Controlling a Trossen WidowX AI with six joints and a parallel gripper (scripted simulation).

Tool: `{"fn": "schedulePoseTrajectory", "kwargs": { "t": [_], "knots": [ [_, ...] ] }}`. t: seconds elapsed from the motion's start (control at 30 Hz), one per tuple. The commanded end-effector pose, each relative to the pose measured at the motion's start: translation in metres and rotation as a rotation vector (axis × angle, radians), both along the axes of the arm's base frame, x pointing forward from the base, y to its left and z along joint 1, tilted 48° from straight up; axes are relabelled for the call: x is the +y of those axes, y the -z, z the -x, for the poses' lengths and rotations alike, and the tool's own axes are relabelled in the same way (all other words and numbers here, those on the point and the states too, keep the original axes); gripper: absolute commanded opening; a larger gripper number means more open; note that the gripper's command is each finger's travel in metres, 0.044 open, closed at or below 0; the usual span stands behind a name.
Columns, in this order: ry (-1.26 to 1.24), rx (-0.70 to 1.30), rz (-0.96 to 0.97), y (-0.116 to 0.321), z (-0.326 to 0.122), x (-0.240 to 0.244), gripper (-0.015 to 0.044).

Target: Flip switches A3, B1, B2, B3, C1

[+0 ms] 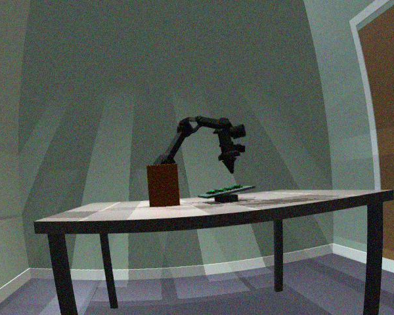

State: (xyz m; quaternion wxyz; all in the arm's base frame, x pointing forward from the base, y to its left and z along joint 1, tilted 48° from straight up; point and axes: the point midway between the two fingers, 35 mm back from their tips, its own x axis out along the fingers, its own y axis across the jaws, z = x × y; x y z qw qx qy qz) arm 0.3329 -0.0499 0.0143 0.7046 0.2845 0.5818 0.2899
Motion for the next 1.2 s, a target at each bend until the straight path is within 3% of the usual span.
{"fn": "schedulePoseTrajectory", "kwargs": {
  "t": [0.0, 0.3, 0.47, 1.17],
  "knots": [
    [-0.017, -0.001, 0.003, -0.012, 0.008, 0.01, 0.0],
    [-0.017, 0.002, -0.001, -0.043, 0.045, 0.047, 0.0],
    [0.002, -0.015, -0.004, -0.022, 0.042, 0.072, 0.0],
    [0.003, -0.016, -0.006, -0.005, 0.038, 0.091, 0.0]
  ]
}}
